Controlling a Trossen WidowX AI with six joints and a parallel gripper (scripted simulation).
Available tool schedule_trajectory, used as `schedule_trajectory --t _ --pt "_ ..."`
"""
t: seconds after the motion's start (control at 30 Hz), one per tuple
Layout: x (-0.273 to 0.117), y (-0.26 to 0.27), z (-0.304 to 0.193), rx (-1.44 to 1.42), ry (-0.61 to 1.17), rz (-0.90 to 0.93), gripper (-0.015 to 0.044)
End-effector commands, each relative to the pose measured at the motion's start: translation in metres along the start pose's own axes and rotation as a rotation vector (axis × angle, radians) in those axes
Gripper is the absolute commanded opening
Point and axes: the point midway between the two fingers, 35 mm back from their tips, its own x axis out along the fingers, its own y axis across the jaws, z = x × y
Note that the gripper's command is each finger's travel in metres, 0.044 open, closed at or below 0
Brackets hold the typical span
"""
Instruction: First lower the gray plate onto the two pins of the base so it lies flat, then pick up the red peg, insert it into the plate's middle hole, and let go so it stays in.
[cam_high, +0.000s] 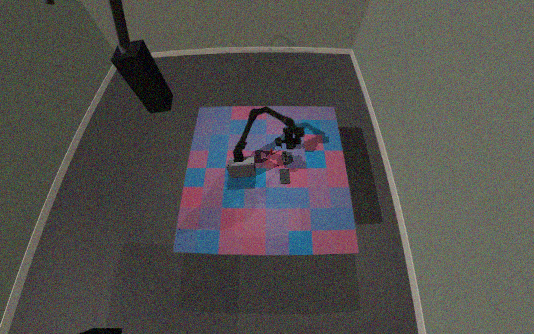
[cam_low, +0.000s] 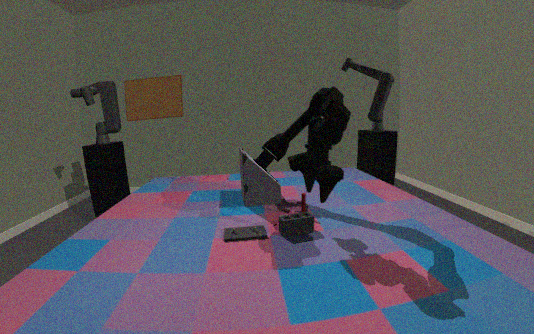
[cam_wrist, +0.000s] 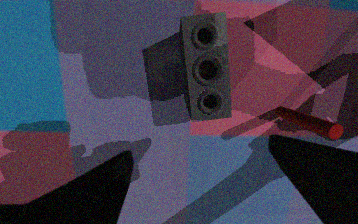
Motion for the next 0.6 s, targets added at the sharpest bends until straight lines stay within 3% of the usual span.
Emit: schedule_trajectory --t 0.0,0.23,0.57 --pt "0.001 -0.017 0.051 -0.005 0.040 0.007 0.0440" --pt "0.001 -0.018 0.053 -0.005 0.042 0.008 0.0440" --pt "0.041 -0.019 0.051 -0.006 0.044 0.008 0.0440"
